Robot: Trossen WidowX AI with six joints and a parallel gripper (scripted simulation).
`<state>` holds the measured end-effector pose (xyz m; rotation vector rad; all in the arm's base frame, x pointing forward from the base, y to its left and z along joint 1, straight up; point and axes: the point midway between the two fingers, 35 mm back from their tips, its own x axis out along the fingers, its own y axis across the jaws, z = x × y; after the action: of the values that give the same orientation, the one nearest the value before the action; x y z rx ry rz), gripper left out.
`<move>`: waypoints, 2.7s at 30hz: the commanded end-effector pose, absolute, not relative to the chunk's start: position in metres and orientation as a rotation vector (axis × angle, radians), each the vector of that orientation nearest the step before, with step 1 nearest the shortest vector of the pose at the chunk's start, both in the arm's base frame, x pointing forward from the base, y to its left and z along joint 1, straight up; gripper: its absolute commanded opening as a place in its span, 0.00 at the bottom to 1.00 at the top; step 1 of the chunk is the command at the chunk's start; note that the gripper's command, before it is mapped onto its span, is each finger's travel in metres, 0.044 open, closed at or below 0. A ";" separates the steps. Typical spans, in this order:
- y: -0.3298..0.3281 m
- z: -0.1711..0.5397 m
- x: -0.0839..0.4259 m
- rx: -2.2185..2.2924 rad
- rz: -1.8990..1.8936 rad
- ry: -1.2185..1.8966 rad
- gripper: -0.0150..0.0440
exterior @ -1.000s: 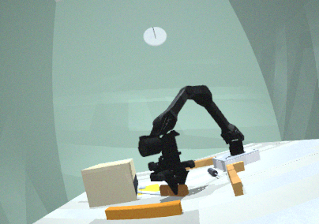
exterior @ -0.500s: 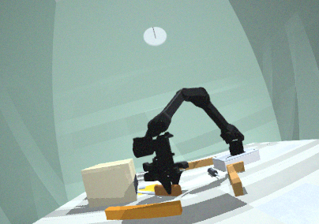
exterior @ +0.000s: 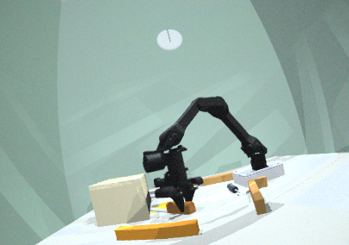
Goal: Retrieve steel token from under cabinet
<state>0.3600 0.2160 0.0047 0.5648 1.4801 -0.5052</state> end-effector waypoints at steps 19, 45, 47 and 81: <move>0.198 0.002 0.346 0.560 -0.511 1.479 0.25; 0.217 0.002 0.320 0.561 -0.511 1.481 0.25; 0.219 0.001 0.317 0.561 -0.511 1.482 0.25; 0.255 0.003 0.280 0.563 -0.507 1.487 0.25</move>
<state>0.2800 0.2552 0.0019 0.5635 1.4872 -0.5067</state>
